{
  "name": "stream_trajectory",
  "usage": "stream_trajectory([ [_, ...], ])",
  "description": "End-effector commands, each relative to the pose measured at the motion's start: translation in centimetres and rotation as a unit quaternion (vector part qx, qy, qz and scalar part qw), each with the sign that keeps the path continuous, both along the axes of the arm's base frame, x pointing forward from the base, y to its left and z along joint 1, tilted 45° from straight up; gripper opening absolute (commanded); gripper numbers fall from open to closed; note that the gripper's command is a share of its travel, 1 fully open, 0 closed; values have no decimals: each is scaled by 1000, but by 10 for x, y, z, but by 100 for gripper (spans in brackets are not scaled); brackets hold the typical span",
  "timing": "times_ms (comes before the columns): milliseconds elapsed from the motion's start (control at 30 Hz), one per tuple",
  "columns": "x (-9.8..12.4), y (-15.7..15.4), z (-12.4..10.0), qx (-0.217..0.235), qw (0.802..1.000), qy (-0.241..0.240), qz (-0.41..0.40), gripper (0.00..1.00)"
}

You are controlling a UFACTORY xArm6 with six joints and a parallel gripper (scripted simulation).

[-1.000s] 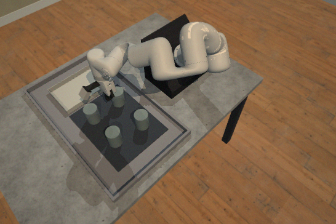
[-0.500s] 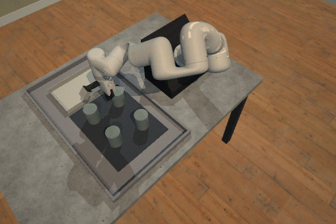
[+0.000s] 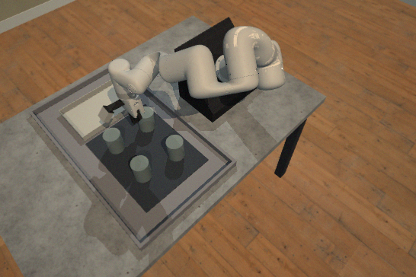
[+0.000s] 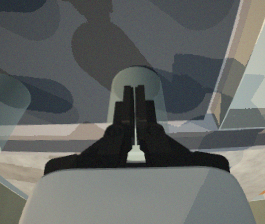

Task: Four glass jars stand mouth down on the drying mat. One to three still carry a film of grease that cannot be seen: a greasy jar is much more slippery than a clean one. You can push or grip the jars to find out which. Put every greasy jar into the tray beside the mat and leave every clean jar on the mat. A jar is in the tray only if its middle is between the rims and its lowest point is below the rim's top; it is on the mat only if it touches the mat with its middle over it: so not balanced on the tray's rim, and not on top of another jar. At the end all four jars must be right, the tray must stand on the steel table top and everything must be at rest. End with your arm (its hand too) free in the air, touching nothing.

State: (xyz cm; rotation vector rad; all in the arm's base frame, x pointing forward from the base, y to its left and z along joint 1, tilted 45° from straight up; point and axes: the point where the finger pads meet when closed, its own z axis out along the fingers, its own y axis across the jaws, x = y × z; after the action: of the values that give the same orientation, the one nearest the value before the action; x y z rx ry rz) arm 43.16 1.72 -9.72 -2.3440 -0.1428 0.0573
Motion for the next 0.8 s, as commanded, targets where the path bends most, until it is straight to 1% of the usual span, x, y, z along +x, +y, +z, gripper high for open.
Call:
stream_trajectory([
  [0,1,-2,1,-1,1000,-2,-1,0],
  [767,-2,-3,3,-1,1000,-2,-1,0],
])
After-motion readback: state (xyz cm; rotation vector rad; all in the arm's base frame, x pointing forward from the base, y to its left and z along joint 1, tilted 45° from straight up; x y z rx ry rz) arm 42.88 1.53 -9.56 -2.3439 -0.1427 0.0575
